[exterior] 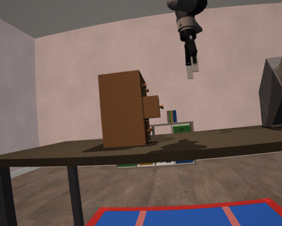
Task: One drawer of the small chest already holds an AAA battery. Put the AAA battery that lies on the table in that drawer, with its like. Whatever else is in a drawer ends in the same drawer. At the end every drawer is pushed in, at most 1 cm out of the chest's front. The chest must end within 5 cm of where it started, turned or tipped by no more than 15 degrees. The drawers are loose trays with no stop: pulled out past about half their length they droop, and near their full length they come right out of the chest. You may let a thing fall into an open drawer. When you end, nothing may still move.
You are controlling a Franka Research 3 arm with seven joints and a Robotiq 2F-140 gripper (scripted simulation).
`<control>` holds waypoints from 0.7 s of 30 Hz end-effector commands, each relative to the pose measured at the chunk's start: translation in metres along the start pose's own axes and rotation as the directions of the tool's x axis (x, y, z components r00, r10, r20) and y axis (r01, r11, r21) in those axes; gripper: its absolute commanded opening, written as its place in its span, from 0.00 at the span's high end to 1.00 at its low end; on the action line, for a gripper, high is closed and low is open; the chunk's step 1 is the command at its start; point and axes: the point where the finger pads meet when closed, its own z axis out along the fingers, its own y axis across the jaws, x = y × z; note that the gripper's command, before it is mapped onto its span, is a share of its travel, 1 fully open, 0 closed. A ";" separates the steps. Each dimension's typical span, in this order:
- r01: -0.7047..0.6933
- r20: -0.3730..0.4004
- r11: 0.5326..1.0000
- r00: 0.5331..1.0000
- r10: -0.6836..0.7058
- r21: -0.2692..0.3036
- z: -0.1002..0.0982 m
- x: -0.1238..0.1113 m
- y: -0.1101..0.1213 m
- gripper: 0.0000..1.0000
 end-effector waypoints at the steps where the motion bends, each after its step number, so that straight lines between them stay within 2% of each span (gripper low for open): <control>1: -0.007 -0.004 1.000 1.000 0.007 0.000 0.000 0.000 0.000 0.00; 14: -0.003 0.000 1.000 1.000 0.003 0.000 0.000 0.001 0.000 0.00; 21: -0.004 -0.001 1.000 1.000 0.004 0.000 0.002 0.018 0.005 0.00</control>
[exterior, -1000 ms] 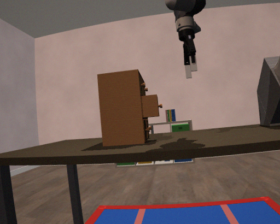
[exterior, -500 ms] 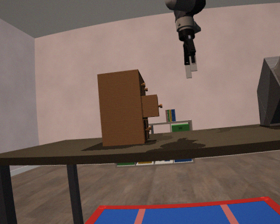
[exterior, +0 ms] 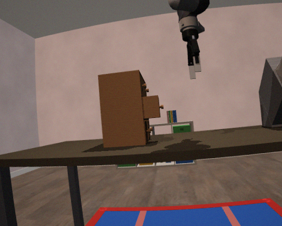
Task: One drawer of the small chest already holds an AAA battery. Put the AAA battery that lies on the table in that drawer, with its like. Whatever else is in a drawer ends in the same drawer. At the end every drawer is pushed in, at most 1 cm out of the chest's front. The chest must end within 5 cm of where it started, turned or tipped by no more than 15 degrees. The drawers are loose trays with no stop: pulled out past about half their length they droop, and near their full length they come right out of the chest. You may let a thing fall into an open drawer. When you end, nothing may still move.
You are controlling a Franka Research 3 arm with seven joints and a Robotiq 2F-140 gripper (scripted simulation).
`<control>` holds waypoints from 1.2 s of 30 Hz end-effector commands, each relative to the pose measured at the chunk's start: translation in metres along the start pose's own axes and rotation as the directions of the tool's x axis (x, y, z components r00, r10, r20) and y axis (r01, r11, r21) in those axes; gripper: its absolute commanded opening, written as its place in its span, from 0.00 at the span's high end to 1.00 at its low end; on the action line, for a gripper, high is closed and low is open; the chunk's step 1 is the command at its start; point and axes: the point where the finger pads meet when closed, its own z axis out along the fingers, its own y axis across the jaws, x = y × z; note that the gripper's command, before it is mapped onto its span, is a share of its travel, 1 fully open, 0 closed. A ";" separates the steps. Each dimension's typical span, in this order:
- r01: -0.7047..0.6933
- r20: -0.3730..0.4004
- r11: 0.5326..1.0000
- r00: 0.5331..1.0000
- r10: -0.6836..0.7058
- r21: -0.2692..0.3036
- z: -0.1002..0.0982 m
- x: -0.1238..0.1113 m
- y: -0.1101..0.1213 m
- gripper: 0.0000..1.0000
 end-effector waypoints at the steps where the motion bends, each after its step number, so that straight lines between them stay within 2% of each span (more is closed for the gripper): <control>1: 0.006 0.002 1.000 1.000 -0.006 0.004 0.000 0.012 0.002 0.00; 7: 0.004 0.000 1.000 1.000 -0.004 0.004 0.003 0.045 0.011 0.00; 9: 0.004 0.000 1.000 1.000 -0.004 0.004 0.003 0.045 0.011 0.00; 17: 0.003 -0.001 1.000 1.000 -0.003 0.004 0.006 0.077 0.019 0.00; 29: 0.003 0.003 1.000 1.000 -0.003 0.004 0.006 0.080 0.020 0.00; 36: 0.003 0.054 1.000 0.999 -0.003 0.004 0.011 0.076 0.020 0.00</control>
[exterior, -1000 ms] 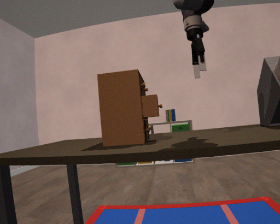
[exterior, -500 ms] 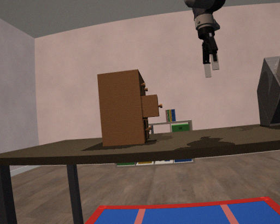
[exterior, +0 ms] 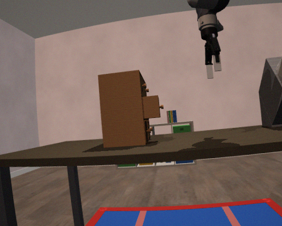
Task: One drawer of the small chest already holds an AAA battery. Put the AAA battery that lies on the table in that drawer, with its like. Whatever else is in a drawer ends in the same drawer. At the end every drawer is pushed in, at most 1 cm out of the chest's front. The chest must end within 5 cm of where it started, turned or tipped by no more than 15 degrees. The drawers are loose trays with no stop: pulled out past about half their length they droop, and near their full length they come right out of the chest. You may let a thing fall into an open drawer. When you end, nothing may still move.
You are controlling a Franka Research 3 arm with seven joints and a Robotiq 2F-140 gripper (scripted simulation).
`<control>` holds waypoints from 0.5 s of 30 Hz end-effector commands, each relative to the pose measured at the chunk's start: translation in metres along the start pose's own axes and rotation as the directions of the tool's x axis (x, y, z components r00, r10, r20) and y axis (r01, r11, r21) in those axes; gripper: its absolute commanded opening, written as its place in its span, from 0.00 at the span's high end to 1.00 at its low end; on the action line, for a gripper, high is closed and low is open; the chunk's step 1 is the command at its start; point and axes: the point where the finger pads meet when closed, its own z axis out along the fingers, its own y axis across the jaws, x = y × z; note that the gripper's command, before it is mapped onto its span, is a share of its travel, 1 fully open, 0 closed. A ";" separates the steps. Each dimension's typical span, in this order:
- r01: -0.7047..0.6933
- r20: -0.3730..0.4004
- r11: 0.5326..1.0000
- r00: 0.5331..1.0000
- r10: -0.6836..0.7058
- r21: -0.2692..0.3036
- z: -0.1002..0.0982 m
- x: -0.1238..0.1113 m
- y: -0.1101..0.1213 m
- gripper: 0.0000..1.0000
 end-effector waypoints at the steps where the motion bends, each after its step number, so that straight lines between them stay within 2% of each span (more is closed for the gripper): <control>1: 0.017 0.045 1.000 0.999 -0.017 0.004 0.002 -0.005 -0.001 0.00; 5: 0.017 0.111 1.000 0.994 -0.017 0.004 0.008 -0.010 -0.001 0.00; 7: 0.017 0.111 1.000 0.994 -0.017 0.004 0.008 -0.010 -0.001 0.00; 15: 0.017 0.289 1.000 0.957 -0.017 0.004 0.023 -0.025 -0.001 0.00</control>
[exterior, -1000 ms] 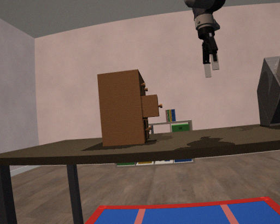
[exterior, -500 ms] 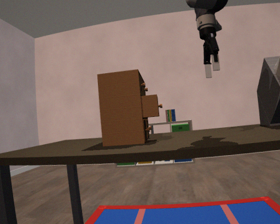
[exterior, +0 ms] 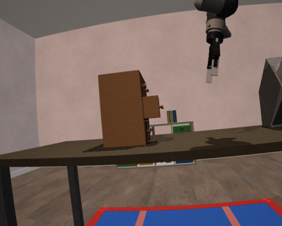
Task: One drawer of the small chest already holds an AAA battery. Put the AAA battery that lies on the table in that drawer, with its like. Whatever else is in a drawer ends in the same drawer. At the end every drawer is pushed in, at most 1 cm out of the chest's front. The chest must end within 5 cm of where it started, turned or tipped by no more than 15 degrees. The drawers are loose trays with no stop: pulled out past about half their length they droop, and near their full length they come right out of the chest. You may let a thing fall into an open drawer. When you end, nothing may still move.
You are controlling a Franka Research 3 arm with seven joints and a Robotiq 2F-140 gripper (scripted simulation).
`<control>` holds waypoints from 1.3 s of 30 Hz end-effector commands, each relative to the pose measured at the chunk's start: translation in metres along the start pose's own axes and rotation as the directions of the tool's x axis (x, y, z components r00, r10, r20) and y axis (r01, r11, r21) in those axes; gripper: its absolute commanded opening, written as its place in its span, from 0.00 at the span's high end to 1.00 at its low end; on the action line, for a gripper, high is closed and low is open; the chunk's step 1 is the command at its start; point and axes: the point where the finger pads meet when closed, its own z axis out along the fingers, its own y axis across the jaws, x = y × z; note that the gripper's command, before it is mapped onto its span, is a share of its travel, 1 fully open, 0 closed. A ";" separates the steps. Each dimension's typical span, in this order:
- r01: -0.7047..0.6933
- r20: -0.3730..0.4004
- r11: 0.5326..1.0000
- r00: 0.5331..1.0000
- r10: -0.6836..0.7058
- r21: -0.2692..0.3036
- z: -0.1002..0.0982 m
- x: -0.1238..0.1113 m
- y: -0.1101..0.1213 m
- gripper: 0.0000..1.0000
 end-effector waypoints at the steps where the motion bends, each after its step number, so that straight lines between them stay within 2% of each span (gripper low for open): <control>1: 0.075 0.121 0.997 0.990 -0.076 0.011 0.008 -0.013 -0.003 0.00; 7: 0.075 0.282 0.997 0.956 -0.075 0.010 0.025 -0.023 -0.002 0.00; 9: 0.075 0.282 0.997 0.956 -0.075 0.010 0.025 -0.023 -0.002 0.00; 12: 0.075 0.365 0.997 0.928 -0.074 0.010 0.033 -0.029 -0.002 0.00; 16: 0.075 0.476 0.997 0.876 -0.071 0.010 0.045 -0.036 -0.002 0.00; 23: 0.067 0.648 0.998 0.759 -0.055 0.007 0.067 -0.050 -0.001 0.00; 24: 0.065 0.666 0.998 0.744 -0.052 0.005 0.070 -0.052 -0.001 0.00; 26: 0.065 0.666 0.998 0.744 -0.052 0.005 0.070 -0.052 -0.001 0.00; 31: 0.075 0.751 0.997 0.658 -0.058 0.011 0.080 -0.059 0.000 0.00; 39: 0.075 0.816 0.997 0.576 -0.052 0.011 0.090 -0.065 0.000 0.00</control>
